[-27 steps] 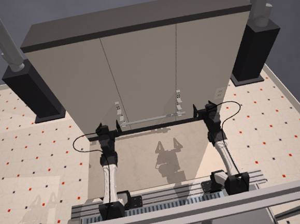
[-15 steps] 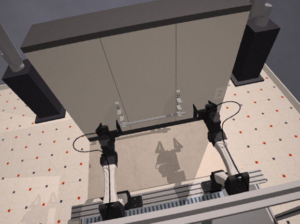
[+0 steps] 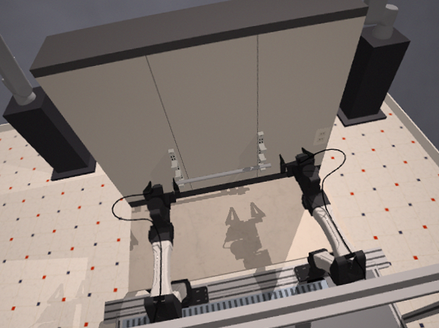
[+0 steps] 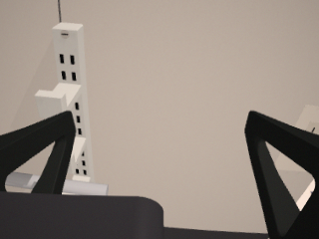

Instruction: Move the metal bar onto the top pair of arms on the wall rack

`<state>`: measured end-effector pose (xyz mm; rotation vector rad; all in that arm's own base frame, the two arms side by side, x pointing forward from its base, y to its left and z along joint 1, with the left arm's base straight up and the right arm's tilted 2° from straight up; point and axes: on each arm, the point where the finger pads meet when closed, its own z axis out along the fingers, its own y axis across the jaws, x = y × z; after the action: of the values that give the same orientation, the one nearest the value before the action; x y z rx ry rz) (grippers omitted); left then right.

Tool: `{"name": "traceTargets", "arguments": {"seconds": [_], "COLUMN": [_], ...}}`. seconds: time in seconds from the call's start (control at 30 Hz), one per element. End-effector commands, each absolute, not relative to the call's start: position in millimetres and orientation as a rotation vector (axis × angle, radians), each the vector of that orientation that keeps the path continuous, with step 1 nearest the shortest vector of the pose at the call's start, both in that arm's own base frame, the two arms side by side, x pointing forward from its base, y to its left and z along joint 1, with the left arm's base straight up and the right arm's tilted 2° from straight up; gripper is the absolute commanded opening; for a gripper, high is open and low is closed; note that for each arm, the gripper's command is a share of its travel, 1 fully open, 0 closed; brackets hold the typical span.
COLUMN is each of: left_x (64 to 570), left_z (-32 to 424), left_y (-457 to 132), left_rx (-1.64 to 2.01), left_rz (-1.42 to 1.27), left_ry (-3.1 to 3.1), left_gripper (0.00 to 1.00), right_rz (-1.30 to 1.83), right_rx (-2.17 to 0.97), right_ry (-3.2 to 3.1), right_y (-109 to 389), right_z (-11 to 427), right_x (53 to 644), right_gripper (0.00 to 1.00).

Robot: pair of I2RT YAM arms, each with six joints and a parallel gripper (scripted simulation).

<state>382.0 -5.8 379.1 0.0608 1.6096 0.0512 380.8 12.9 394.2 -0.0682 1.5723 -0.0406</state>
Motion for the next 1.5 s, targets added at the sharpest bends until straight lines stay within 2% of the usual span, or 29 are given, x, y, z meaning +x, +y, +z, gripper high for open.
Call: {"name": "traceTargets", "arguments": {"seconds": [0.0, 1.47], "left_x": [384, 399], "left_z": [379, 316], "left_y": [-10, -44], "left_rx": [0.105, 0.495], "left_rz": [0.106, 0.498], "left_ry": [1.58, 1.525], "left_gripper": [1.0, 1.0], "right_rz": [-0.105, -0.493], "right_rx": [-0.102, -0.478], "right_ry": [1.58, 1.529], "right_y": [16, 71], "right_z": [381, 320], "right_x": [384, 397], "right_gripper": [1.0, 1.0]}}
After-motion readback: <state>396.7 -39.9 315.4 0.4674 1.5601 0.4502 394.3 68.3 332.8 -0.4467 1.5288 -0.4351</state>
